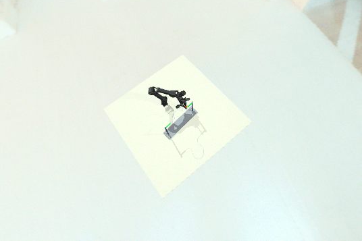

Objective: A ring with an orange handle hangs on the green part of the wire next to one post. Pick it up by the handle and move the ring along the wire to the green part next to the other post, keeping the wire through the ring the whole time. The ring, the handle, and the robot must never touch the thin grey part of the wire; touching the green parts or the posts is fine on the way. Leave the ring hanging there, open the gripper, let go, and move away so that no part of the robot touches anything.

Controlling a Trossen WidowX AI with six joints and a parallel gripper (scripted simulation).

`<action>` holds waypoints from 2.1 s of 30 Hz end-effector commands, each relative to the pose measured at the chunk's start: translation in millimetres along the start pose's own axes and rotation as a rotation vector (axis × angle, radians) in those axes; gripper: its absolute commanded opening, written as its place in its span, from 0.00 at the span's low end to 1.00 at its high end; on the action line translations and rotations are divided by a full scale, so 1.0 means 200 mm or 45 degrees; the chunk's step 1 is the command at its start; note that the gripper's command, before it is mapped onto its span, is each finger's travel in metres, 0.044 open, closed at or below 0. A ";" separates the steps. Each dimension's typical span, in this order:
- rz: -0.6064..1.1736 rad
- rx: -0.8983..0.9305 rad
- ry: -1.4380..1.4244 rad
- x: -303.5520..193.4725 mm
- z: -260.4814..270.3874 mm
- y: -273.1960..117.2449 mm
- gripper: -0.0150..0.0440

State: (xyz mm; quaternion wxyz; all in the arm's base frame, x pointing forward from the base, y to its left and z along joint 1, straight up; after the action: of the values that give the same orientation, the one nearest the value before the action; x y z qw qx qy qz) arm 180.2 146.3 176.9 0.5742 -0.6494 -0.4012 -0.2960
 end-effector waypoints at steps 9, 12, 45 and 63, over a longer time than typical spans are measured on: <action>0.000 0.000 0.000 0.00 0.00 0.00 0.27; 0.000 0.000 0.000 0.00 0.00 0.00 0.40; 0.006 -0.004 0.005 -0.01 0.00 -0.25 0.53; 0.014 0.000 -0.001 -0.01 0.01 -0.28 0.61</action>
State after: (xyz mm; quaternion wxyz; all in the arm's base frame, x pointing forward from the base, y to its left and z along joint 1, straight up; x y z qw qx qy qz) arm 136.0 146.9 200.1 0.5747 -0.6522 -0.3984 -0.2927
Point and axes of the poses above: the point midway between the two fingers, 35 mm back from their tips, its own y axis out along the fingers, its own z axis across the jaws, x = y × z, the point moved 8 cm from there along -y, back along the fingers, and after that the axes turned 8 degrees about -y, right-handed, at the moved point
